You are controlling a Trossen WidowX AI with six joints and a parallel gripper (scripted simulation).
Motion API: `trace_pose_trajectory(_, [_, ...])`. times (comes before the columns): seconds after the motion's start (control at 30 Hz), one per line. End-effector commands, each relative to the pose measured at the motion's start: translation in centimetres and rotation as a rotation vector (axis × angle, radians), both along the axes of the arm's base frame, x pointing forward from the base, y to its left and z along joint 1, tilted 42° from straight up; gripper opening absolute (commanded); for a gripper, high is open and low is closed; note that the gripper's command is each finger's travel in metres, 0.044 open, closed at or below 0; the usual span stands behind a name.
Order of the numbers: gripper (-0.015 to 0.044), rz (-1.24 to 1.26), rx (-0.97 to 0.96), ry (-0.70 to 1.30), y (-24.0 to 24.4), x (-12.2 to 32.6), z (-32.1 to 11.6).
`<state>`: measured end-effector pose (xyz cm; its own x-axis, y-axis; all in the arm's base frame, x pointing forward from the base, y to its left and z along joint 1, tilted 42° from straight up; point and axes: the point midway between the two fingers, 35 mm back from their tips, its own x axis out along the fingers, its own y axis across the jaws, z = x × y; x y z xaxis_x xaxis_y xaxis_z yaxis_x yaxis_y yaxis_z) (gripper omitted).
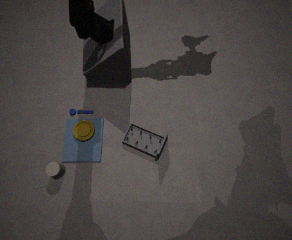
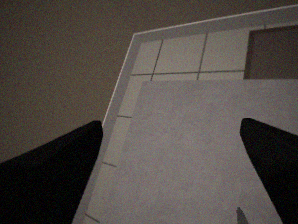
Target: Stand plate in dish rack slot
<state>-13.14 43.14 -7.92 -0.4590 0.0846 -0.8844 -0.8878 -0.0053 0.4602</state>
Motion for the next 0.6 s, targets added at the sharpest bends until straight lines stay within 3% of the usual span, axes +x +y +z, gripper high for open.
trace_pose_trajectory(0.0, [0.0400, -0.106, 0.006, -0.089, 0.1, 6.4, 0.2])
trace_pose_trajectory(0.3, [0.0400, -0.349, 0.000, -0.268, -2.1, 19.9, 1.6])
trace_pose_trajectory(0.57, [0.0400, -0.574, -0.032, -0.386, -6.4, 28.9, 2.3])
